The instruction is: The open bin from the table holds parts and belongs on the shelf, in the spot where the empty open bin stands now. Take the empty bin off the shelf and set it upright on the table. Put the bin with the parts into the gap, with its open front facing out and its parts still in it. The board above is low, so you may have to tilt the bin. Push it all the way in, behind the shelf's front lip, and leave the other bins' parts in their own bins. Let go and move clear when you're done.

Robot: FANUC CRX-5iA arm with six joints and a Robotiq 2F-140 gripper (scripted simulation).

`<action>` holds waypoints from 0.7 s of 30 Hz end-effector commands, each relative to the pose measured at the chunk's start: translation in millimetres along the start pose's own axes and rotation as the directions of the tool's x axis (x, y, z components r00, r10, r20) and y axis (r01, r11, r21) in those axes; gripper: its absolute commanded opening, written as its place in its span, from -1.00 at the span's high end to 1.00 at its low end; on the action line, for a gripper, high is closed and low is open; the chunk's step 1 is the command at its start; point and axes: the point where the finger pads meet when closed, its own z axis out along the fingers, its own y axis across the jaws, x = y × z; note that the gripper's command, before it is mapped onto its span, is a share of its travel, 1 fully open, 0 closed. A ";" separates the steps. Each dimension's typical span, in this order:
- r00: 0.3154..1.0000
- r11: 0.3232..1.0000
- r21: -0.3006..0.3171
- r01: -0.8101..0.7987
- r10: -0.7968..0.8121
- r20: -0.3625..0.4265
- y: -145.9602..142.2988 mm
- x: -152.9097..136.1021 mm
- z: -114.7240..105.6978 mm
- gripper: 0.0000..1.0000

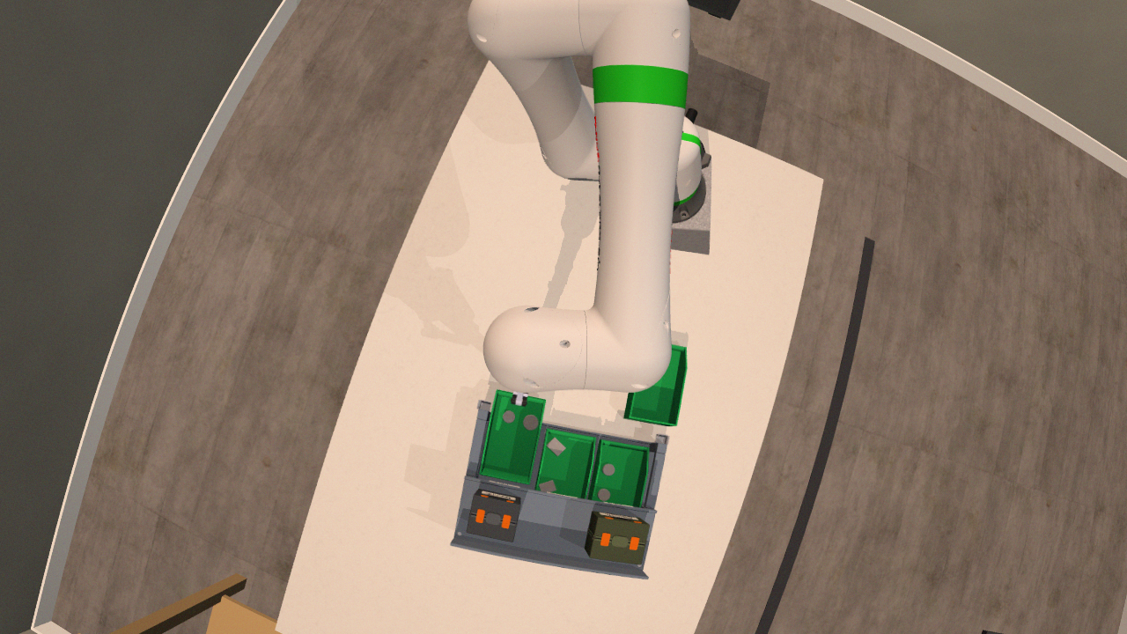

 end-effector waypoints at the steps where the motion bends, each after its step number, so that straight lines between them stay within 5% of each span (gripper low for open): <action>1: 1.000 1.000 -0.002 0.000 0.000 0.000 0.6 -0.2 -0.6 0.80; 21: 1.000 1.000 0.000 0.001 -0.001 -0.001 0.5 -0.4 23.5 0.80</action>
